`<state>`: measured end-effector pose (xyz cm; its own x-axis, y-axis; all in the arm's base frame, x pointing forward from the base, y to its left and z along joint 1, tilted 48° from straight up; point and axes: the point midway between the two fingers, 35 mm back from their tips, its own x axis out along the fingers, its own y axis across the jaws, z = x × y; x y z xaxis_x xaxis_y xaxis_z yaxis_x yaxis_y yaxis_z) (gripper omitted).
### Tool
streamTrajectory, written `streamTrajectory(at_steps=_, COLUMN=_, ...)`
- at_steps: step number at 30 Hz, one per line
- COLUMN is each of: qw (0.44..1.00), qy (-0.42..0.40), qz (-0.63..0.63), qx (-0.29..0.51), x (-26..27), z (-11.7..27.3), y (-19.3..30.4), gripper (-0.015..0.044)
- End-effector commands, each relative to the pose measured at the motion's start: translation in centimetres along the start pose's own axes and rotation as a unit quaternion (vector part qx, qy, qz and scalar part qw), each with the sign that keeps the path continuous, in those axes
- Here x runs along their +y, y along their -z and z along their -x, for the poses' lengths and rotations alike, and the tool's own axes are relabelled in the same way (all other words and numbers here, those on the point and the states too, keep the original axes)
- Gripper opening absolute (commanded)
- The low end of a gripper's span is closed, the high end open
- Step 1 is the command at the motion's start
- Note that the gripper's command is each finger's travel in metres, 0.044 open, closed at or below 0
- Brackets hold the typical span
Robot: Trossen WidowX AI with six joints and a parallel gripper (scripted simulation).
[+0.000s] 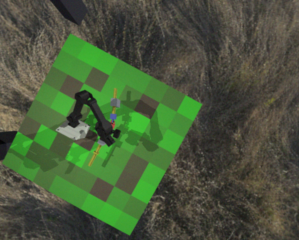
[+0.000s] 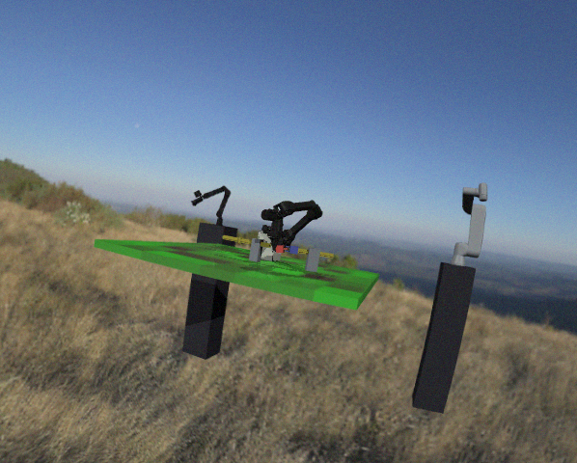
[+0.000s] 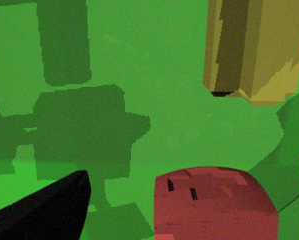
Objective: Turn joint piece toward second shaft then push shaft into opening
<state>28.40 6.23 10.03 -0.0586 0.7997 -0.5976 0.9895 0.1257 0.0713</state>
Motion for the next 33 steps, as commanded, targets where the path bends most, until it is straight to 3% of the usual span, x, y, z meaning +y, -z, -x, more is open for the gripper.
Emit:
streamTrajectory(at_steps=1, qw=1.0, qy=0.003, qz=-0.004, qx=0.004, x=-0.3, z=-0.3, y=1.1, gripper=0.044)
streamTrajectory(at_steps=24, qw=1.0, qy=0.003, qz=-0.004, qx=0.004, x=-0.3, z=-3.3, y=1.2, gripper=0.044)
streamTrajectory(at_steps=33, qw=1.0, qy=0.003, qz=-0.004, qx=0.004, x=-0.3, z=-3.3, y=1.2, gripper=0.0204)
